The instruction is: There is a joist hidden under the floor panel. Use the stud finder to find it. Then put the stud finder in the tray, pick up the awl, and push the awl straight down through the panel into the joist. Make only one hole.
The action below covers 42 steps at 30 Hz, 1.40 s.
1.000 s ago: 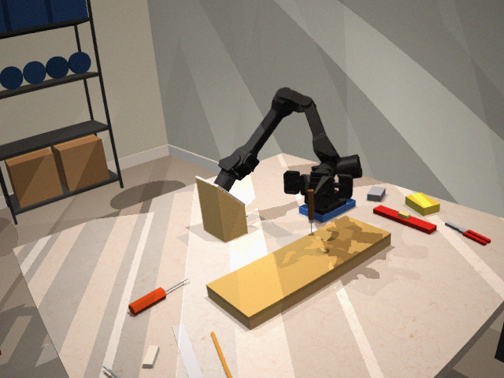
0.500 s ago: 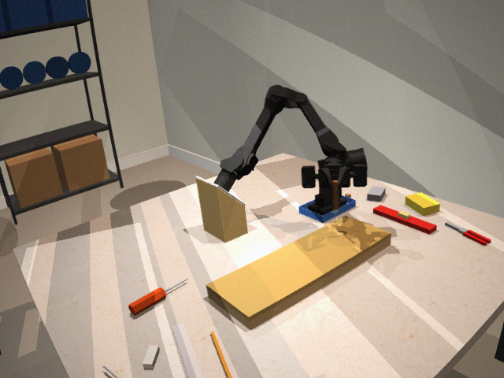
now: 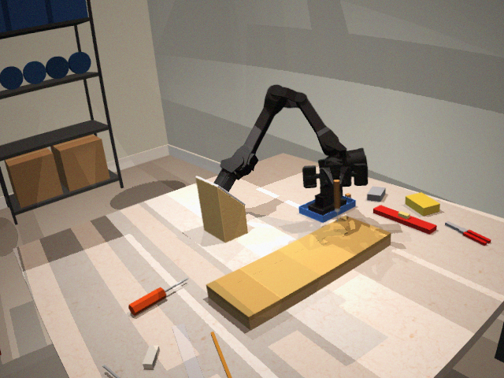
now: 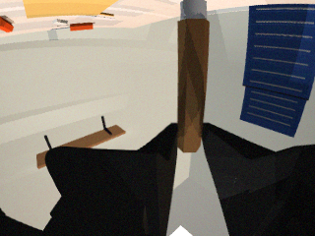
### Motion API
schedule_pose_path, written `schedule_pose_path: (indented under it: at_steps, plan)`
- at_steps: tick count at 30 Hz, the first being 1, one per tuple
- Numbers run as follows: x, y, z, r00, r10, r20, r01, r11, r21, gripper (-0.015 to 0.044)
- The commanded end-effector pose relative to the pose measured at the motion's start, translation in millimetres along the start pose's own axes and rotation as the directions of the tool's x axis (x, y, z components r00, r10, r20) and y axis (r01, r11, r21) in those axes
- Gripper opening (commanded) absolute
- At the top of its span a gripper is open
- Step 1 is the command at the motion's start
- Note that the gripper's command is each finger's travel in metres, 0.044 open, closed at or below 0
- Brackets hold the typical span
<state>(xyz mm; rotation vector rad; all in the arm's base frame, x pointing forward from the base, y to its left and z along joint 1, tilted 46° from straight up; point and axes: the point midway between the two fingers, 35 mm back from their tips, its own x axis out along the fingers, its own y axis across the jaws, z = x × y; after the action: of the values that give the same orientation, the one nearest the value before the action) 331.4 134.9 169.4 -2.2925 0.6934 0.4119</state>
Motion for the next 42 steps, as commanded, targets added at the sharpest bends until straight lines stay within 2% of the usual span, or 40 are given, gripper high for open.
schedule_pose_path:
  at_steps: [1,42]
  plan:
    - [0,0,3,1.000,0.004,-0.008,-0.004,1.000,-0.001,0.0000]
    - [-2,1,38,1.000,0.004,-0.007,-0.004,1.000,0.000,0.0000]
